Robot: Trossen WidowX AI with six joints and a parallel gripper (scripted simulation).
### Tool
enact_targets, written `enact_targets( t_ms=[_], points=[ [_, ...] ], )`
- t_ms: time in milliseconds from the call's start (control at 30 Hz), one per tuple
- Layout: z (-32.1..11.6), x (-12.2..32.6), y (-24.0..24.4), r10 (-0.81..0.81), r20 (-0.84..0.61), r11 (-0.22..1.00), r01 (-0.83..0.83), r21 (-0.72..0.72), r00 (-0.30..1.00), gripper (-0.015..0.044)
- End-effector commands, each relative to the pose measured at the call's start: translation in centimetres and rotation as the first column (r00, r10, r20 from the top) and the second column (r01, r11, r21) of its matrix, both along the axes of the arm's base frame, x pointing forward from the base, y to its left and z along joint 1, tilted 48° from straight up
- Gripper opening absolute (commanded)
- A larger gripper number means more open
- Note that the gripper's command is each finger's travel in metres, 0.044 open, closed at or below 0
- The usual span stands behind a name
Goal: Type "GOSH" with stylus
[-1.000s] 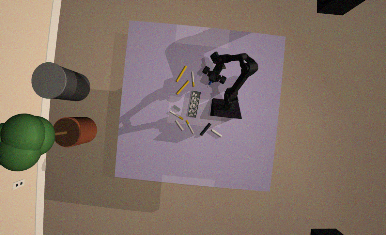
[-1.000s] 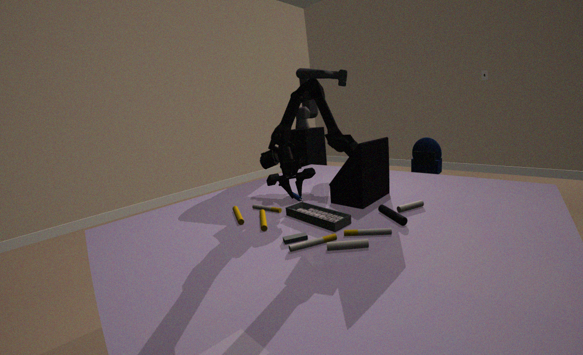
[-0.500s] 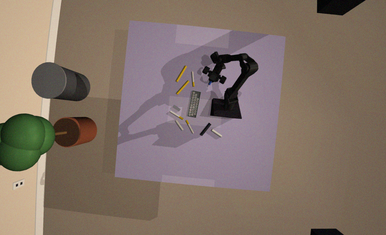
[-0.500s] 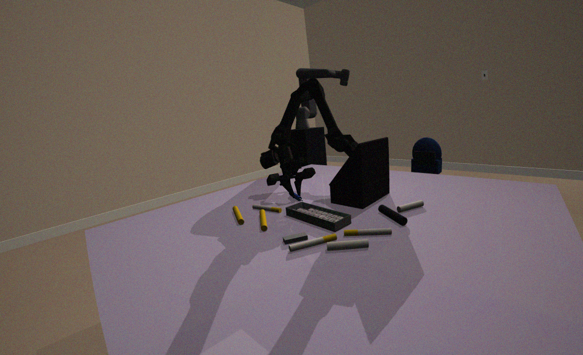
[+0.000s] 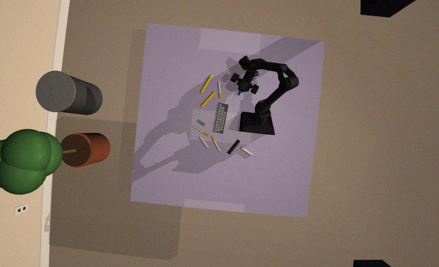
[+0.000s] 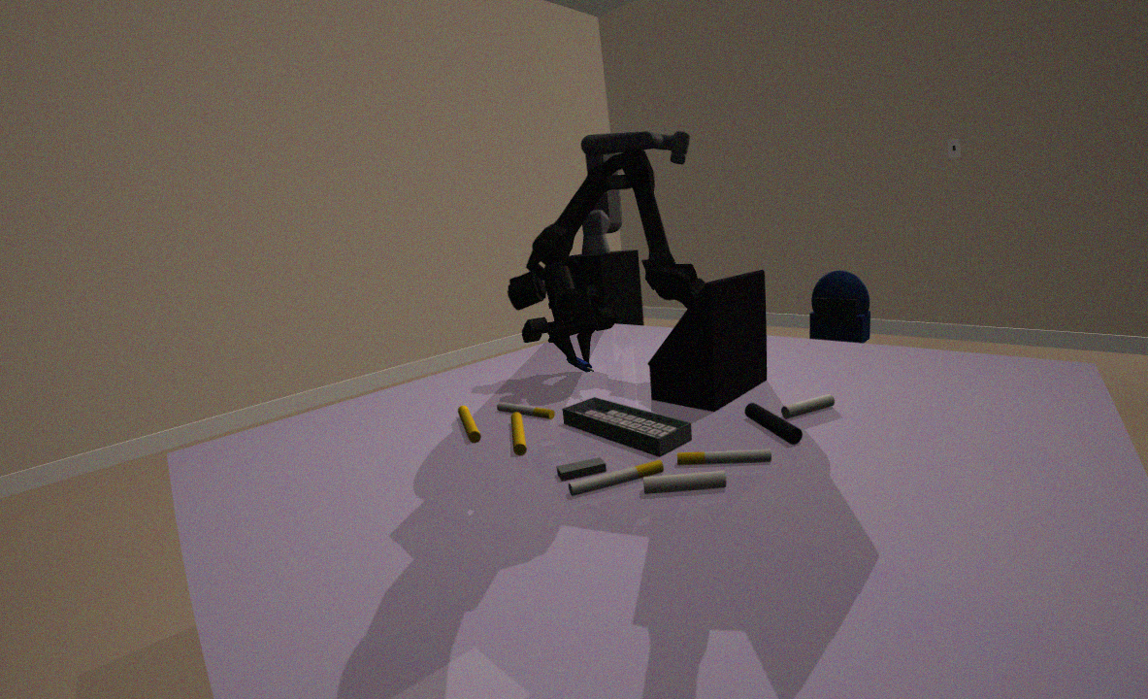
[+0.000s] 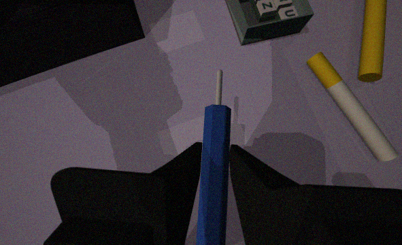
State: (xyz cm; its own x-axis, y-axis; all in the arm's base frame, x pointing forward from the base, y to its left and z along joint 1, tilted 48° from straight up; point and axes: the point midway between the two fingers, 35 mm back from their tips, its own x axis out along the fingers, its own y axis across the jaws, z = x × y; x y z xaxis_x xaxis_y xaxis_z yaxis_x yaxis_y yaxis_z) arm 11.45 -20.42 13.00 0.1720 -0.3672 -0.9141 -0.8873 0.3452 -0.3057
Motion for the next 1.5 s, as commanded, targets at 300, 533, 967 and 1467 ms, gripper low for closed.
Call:
enact_targets(
  t_ms=[300, 533, 967, 1467],
  points=[
    [-1.0, 2.5, 0.7, -0.171, 0.023, 0.976, 0.167, 0.141, 0.985, 0.0],
    [-1.9, 4.7, 1.6, -0.3, -0.005, 0.926, 0.293, 0.237, 0.954, 0.0],
    [-3.9, 8.3, 4.5, -0.447, -0.124, 0.822, 0.462, 0.333, 0.886, 0.0],
    [-6.3, 11.3, 7.6, -0.71, -0.285, 0.569, 0.763, 0.306, 0.644, 0.0]
  ],
)
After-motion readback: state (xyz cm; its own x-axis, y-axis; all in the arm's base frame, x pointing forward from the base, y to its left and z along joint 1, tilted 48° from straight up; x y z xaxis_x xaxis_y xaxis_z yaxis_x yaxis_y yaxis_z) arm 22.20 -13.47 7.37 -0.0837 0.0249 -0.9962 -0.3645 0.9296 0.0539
